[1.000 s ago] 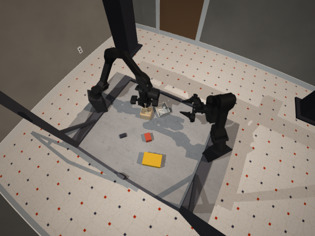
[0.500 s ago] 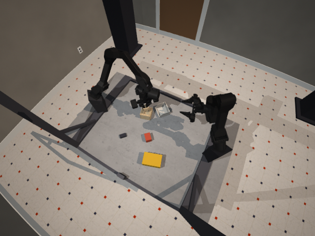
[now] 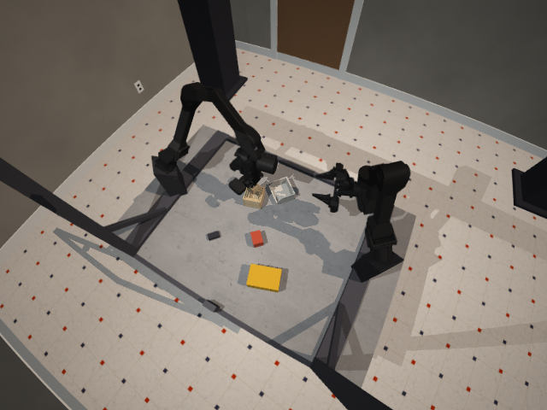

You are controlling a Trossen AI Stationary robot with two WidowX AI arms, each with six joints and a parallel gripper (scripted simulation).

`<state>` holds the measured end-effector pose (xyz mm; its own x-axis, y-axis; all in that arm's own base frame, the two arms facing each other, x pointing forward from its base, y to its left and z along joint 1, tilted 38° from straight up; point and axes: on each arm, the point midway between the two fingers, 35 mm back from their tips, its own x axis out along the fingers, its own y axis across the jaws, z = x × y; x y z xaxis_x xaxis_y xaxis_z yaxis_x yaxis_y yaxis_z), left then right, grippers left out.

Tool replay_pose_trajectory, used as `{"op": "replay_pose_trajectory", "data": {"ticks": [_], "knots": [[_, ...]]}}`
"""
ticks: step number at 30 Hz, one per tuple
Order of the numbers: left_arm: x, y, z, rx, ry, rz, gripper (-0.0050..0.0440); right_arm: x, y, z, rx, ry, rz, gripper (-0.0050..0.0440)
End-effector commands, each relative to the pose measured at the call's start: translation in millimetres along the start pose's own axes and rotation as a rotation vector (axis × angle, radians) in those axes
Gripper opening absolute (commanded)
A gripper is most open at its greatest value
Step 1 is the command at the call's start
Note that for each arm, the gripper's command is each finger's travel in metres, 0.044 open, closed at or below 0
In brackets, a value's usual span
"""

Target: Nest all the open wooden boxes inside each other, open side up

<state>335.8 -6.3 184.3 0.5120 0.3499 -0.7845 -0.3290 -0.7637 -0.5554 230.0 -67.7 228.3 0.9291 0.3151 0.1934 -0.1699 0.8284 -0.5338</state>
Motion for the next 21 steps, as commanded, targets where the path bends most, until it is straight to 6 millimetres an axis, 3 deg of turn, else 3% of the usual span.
{"op": "replay_pose_trajectory", "data": {"ticks": [1, 11, 21], "knots": [[-4.4, -4.0, -2.6, -0.093, 0.015, -0.004, 0.0138, -0.5, 0.0, -0.1, 0.002, 0.001, 0.000, 0.0400], [-4.4, -4.0, -2.6, -0.408, 0.015, -0.002, 0.0138, -0.5, 0.0, -0.1, 0.002, 0.001, 0.000, 0.0400], [2.2, -2.6, -2.7, -0.417, 0.004, -0.002, 0.0138, -0.5, 0.0, -0.1, 0.002, 0.001, 0.000, 0.0400]]}}
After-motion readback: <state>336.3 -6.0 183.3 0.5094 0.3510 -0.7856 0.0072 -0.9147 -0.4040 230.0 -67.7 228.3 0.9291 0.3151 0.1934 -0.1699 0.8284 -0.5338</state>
